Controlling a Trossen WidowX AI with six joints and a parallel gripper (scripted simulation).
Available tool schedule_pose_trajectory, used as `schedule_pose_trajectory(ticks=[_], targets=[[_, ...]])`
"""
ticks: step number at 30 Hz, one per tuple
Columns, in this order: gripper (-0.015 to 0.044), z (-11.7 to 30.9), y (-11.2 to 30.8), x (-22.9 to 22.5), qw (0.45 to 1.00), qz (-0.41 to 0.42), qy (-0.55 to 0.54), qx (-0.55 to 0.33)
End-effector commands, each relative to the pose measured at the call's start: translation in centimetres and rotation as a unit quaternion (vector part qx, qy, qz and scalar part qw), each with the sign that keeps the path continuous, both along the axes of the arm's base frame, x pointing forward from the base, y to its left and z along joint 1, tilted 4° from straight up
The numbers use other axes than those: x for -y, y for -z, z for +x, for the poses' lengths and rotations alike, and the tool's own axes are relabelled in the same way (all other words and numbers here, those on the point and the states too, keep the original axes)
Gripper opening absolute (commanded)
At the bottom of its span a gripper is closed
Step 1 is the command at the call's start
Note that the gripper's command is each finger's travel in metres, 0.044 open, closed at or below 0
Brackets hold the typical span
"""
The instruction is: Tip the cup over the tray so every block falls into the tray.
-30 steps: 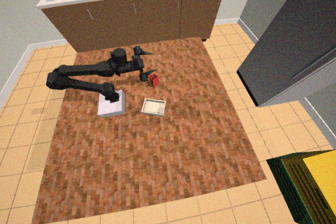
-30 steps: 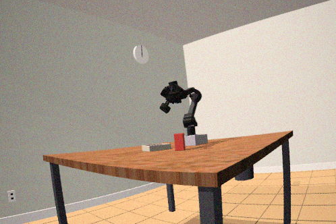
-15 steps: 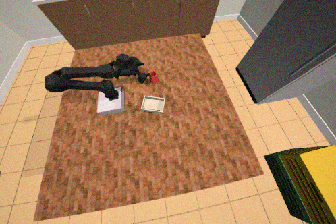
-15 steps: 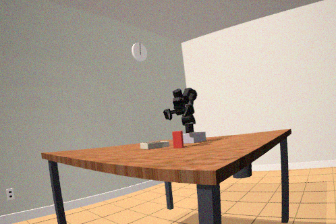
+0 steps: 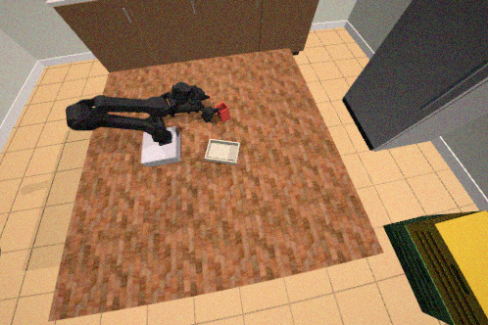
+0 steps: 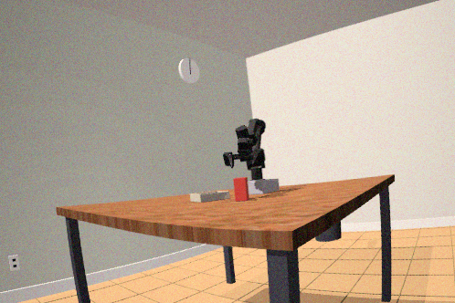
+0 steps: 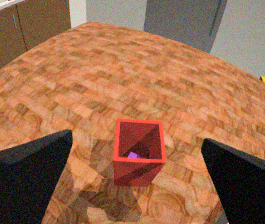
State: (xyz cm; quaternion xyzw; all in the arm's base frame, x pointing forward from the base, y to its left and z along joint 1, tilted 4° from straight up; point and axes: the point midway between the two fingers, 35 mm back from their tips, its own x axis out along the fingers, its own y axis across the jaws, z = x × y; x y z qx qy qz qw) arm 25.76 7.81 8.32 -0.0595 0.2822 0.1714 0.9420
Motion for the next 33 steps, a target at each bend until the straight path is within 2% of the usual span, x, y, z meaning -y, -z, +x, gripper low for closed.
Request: schedule_pose_trajectory(ticks=[1, 15, 33], targets=[[0.044, -0.2, 1.8, 0.1, 1.0, -0.006, 0.0, -0.009], [0.044, -0.9, 6.0, 0.4, 1.0, -0.006, 0.0, -0.01], [0.044, 0.6, 7.2, -0.1, 1.0, -0.006, 0.0, -0.009]])
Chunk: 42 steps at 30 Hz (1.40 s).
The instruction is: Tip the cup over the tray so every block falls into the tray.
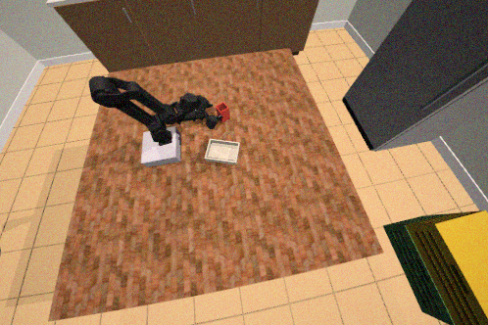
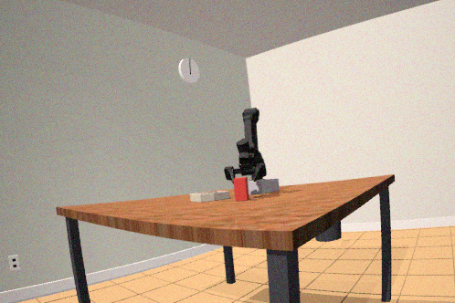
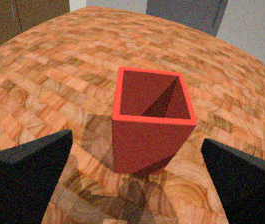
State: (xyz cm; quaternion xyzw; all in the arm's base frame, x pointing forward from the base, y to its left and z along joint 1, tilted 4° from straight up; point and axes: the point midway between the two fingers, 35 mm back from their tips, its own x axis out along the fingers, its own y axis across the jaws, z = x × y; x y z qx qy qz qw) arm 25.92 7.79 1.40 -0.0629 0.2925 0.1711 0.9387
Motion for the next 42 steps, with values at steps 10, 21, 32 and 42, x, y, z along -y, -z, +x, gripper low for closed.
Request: schedule_pose_trajectory(ticks=[10, 21, 32, 42], targets=[[0.044, 1.5, 1.2, -0.6, 1.0, 0.0, 0.0, 0.001], [0.044, 2.7, 2.2, -1.1, 1.0, 0.0, 0.0, 0.001], [0.044, 4.0, 3.1, -1.6, 1.0, 0.0, 0.0, 0.002], [0.0335, 4.6, 3.5, -1.7, 1.0, 0.0, 0.0, 0.002]])
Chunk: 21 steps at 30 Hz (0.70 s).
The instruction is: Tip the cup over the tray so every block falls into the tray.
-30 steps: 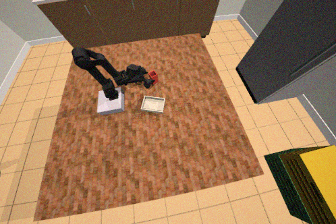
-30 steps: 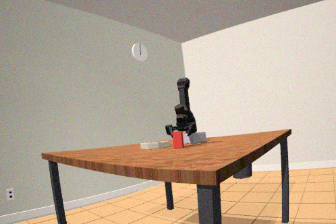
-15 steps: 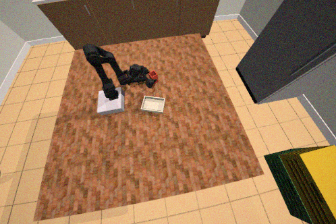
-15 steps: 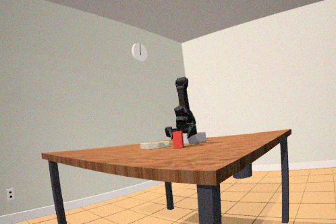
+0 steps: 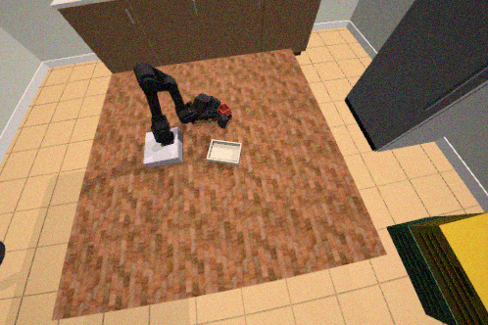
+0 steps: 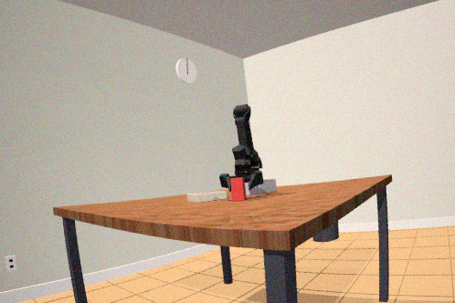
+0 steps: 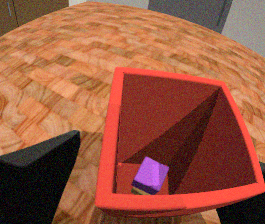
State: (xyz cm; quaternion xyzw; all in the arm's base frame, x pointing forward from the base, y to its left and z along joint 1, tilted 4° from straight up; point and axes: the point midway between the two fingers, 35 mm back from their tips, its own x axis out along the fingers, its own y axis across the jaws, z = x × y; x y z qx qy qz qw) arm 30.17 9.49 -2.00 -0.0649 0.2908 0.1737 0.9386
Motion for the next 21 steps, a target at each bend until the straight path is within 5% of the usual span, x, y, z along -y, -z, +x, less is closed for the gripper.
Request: schedule_pose_trajectory(ticks=[1, 9, 21], targets=[[0.0328, 0.3, 0.09, -0.01, 1.0, 0.001, 0.003, 0.0], [0.0327, 0.3, 0.09, -0.01, 1.0, 0.001, 0.003, 0.0], [0.0247, 0.3, 0.09, -0.01, 1.0, 0.001, 0.003, 0.0]])
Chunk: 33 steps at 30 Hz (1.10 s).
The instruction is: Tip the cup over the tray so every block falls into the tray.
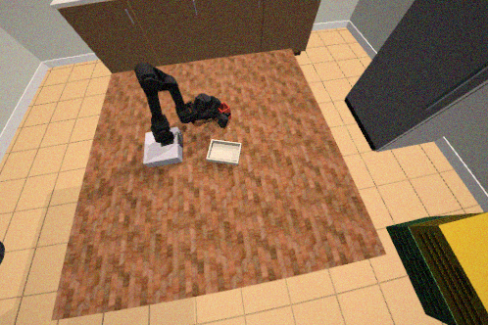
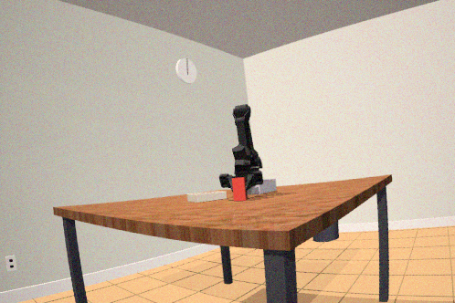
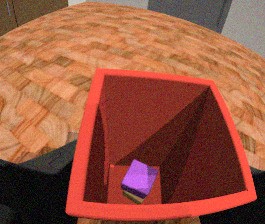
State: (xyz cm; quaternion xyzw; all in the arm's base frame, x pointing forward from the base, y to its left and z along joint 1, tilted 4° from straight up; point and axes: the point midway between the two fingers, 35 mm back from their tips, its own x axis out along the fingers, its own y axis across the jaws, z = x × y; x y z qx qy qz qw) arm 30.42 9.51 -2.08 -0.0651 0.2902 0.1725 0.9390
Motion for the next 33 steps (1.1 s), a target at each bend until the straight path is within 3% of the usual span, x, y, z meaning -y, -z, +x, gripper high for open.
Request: schedule_pose_trajectory(ticks=[1, 5, 13, 33], targets=[[0.024, 0.1, 0.0, 0.0, 1.0, 0.001, 0.002, 0.0], [0.0213, 0.1, 0.0, 0.0, 1.0, 0.001, 0.002, 0.0], [0.0003, 0.1, -1.1, 0.0, 1.0, 0.001, 0.002, 0.0], [0.0, 0.0, -4.2, -0.2, 1.0, 0.002, 0.002, 0.0]])
